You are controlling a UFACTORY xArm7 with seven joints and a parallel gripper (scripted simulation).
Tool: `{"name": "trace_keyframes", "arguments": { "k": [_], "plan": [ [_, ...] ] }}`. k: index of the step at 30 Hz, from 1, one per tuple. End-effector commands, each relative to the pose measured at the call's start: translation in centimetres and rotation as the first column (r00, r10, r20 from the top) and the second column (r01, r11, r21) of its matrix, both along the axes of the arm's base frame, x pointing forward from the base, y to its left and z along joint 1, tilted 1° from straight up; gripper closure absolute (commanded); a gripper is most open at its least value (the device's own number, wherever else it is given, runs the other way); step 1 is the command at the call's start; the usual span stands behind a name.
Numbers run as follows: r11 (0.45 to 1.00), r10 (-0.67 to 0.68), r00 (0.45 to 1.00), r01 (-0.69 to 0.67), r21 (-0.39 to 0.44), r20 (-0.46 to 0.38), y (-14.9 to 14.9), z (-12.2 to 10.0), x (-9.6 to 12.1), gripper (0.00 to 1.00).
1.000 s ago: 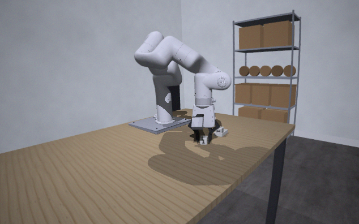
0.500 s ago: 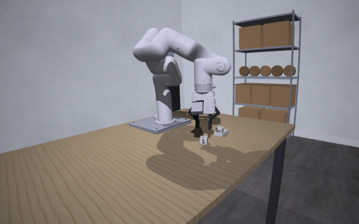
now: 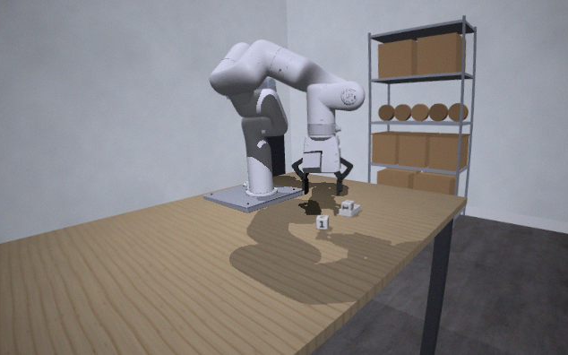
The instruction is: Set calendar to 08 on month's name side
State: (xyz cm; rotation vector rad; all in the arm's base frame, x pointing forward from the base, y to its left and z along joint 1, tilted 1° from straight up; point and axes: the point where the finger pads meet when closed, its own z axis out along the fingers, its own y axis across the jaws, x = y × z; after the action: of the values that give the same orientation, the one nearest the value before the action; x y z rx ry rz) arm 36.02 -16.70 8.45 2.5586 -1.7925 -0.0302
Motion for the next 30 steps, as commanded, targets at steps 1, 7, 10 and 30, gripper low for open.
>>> {"name": "trace_keyframes", "arguments": {
  "k": [1,7,10,30],
  "plan": [
    [1.0,0.0,1.0,0.0,-0.002,0.003,-0.01,0.14,0.1,0.0],
    [1.0,0.0,1.0,0.0,-0.002,0.003,-0.01,0.14,0.1,0.0],
    [1.0,0.0,1.0,0.0,-0.002,0.003,-0.01,0.14,0.1,0.0],
    [1.0,0.0,1.0,0.0,-0.002,0.003,-0.01,0.14,0.1,0.51]
  ]
}}
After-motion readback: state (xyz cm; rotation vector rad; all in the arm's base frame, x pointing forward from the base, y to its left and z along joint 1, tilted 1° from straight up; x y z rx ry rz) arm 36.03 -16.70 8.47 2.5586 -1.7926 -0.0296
